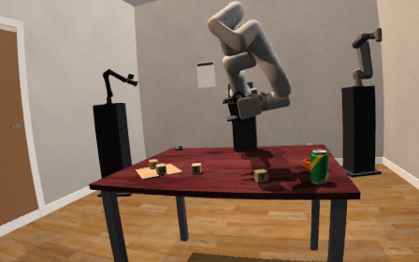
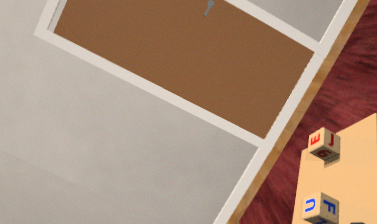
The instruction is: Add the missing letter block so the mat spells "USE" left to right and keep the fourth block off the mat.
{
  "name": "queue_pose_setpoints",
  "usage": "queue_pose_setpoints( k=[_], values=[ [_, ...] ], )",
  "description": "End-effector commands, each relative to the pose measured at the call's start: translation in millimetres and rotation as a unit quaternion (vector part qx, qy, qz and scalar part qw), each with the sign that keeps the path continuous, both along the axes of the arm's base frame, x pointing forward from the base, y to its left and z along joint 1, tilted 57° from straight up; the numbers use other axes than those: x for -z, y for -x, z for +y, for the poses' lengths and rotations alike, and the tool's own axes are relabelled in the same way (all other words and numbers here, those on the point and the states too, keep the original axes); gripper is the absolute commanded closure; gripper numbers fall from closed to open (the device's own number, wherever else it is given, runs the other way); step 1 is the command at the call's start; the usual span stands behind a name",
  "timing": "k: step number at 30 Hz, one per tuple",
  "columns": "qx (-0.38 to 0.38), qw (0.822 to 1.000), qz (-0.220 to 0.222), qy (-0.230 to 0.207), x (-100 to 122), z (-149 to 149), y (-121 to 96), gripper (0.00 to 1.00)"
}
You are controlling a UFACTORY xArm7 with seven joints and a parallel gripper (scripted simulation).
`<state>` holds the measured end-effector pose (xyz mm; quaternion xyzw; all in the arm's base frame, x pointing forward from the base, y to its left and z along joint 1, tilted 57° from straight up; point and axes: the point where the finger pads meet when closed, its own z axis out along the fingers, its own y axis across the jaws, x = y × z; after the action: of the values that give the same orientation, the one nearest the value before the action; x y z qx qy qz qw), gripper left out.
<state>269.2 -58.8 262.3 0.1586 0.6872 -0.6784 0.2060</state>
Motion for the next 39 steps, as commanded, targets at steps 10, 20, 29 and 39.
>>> queue_pose_setpoints(
  k=[10,20,29,39],
  values=[
    [-0.083,0.985,0.042,-0.143,37,22,-64,0.0],
    [-0.157,0.962,0.062,-0.216,45,47,-105,0.0],
    [-0.237,0.93,0.075,-0.269,40,76,-143,0.0],
    [-0.329,0.889,0.083,-0.307,23,109,-178,0.0]
  ],
)
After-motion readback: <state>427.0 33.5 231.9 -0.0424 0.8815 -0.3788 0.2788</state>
